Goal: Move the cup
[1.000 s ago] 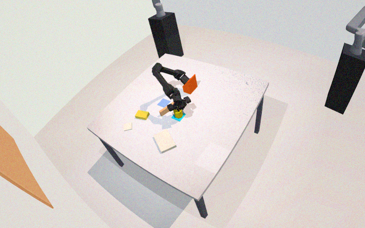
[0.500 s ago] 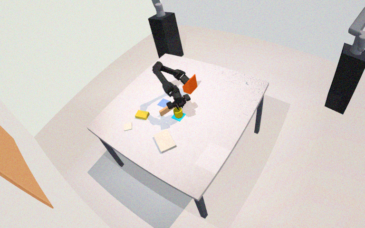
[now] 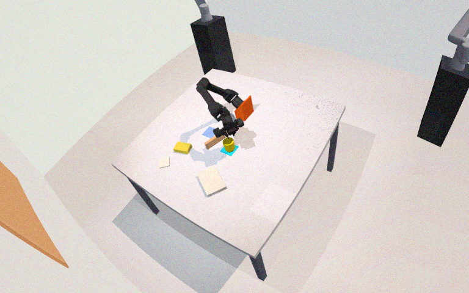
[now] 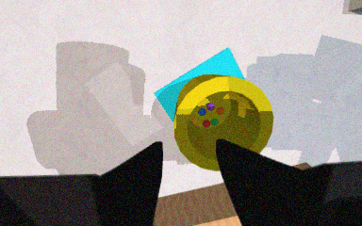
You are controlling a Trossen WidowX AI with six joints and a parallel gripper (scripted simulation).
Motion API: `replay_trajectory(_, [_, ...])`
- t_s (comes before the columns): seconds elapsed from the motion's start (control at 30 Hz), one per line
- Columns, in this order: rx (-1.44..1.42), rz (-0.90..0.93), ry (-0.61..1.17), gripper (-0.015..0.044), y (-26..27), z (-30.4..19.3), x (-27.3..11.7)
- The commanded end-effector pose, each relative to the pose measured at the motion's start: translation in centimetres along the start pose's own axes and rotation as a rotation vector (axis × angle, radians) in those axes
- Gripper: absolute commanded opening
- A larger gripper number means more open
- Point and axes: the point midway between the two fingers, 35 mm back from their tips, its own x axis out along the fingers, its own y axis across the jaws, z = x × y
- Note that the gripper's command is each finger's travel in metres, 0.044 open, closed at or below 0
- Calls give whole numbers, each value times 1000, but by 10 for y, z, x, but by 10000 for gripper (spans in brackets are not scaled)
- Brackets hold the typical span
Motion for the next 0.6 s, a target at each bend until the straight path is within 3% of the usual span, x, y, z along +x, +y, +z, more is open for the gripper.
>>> replay_trajectory(0.0, [-1, 0, 1, 225, 0, 0, 1])
replay_trajectory(0.27, [-1, 1, 1, 435, 0, 0, -3])
replay_trajectory(0.57, [3, 3, -4, 440, -1, 1, -37])
